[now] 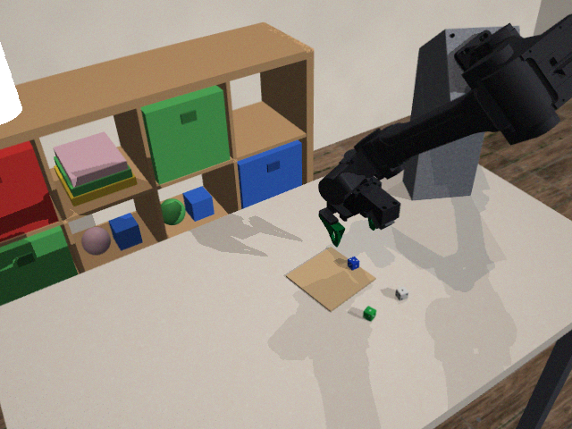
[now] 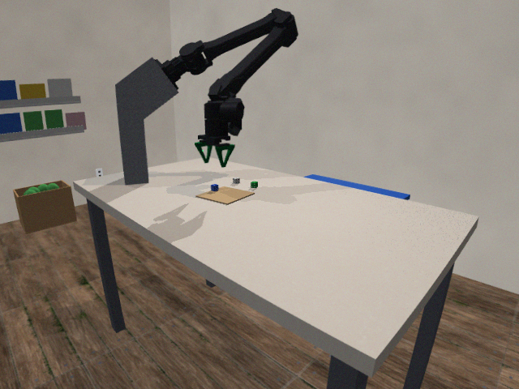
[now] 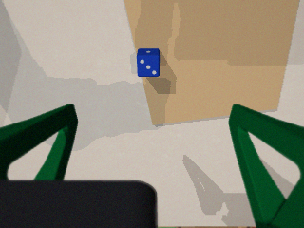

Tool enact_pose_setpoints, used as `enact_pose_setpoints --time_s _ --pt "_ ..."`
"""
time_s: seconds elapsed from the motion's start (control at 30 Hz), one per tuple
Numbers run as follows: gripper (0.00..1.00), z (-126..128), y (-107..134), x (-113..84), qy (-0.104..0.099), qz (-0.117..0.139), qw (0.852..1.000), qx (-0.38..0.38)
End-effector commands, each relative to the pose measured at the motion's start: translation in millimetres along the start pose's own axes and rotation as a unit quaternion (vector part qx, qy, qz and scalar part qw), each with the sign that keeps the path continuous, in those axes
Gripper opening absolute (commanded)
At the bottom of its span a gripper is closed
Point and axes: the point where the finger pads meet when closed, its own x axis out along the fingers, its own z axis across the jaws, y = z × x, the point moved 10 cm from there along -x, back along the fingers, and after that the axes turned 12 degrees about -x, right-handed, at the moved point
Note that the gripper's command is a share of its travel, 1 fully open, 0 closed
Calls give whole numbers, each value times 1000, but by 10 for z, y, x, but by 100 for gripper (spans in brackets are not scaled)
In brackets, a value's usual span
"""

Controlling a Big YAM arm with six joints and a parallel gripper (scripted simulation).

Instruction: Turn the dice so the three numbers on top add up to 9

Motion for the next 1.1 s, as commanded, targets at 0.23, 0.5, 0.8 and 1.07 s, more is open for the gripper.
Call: enact_pose_setpoints --time_s 0.23,0.5,0.8,1.07 --pt "34 173 -20 102 -7 0 1000 5" --pt "34 60 -35 43 7 1 1000 -3" --pt "34 60 -35 43 7 1 1000 -3" --pt "34 60 -35 43 7 1 1000 -3"
